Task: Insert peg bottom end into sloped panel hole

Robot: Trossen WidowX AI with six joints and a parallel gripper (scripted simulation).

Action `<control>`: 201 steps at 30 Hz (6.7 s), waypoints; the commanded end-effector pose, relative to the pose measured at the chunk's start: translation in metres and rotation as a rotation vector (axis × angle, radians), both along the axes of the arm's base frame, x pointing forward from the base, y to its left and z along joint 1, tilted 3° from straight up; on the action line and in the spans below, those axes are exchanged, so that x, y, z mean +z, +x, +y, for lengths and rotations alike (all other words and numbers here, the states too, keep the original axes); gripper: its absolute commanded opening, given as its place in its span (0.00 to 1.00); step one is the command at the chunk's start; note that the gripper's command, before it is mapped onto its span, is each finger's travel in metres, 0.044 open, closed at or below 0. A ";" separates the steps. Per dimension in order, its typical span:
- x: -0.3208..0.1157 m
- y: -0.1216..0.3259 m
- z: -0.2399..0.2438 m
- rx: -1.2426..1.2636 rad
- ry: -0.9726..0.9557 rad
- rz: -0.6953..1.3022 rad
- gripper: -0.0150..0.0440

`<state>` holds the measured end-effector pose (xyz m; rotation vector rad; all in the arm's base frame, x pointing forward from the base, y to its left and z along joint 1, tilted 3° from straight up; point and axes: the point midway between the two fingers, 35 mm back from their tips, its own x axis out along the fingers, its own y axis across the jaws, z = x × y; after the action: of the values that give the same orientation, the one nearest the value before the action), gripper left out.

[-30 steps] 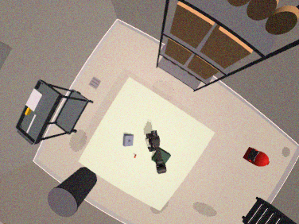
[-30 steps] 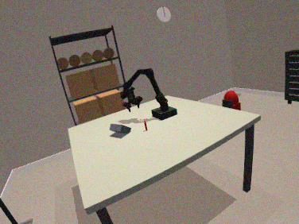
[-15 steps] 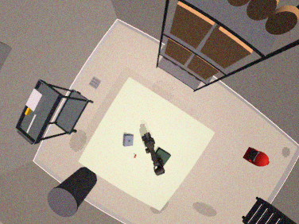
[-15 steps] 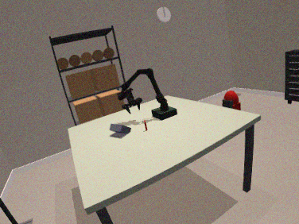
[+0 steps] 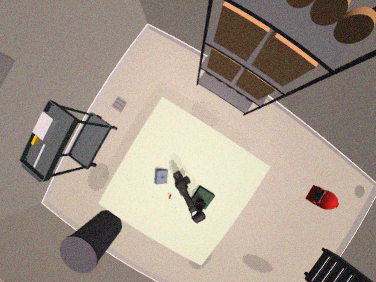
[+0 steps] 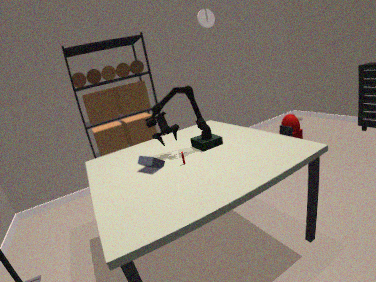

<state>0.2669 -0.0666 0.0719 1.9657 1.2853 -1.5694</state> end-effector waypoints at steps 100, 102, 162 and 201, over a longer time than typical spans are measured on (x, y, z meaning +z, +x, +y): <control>-0.043 0.005 0.184 0.412 -0.412 -0.104 1.00; -0.047 0.004 0.184 0.412 -0.412 -0.104 1.00; 0.023 0.006 0.184 0.412 -0.411 -0.104 0.25; 0.024 0.019 0.167 0.651 -0.348 -0.230 0.25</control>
<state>0.2862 0.1022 0.0969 1.2953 1.2586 -1.1331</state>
